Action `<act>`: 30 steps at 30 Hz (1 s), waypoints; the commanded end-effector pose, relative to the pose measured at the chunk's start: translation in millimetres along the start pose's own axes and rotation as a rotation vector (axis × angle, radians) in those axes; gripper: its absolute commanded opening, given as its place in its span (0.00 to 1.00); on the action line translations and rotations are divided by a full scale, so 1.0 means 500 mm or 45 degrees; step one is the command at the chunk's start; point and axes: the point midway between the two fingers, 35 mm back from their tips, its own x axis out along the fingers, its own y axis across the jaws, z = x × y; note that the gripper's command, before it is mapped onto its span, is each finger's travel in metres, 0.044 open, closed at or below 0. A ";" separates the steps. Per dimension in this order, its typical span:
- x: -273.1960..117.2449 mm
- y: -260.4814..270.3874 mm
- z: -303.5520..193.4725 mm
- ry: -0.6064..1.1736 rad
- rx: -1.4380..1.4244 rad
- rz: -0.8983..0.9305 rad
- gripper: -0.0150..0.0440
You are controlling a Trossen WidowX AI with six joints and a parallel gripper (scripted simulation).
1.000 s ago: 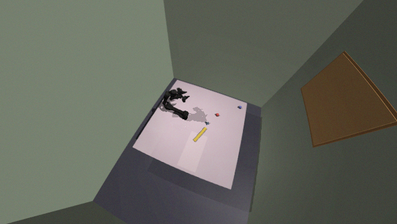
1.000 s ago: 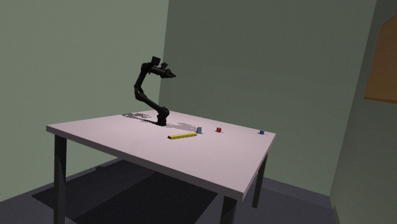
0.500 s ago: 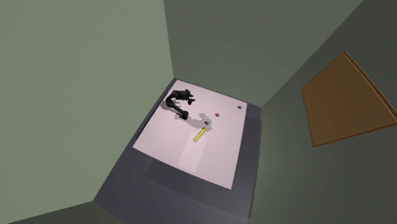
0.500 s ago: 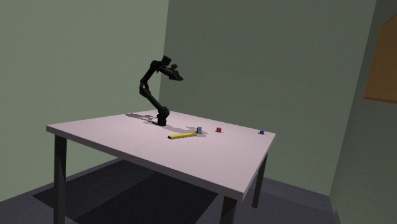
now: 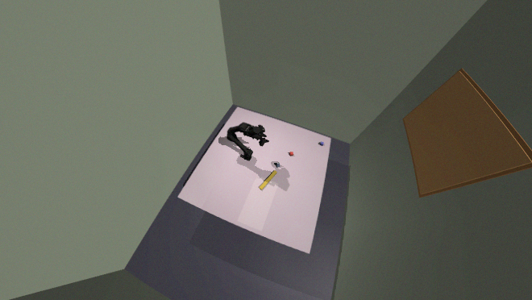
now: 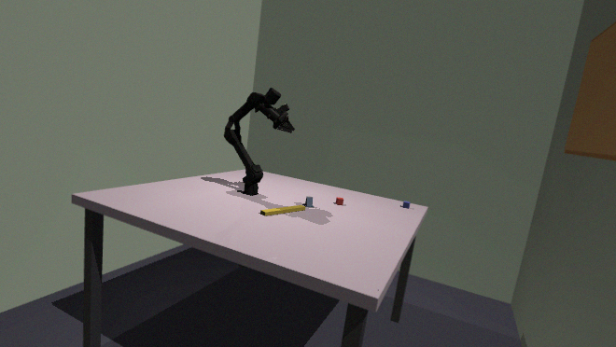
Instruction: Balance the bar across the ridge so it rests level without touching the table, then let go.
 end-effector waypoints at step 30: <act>0.207 -0.258 -0.195 0.653 -0.277 0.055 0.79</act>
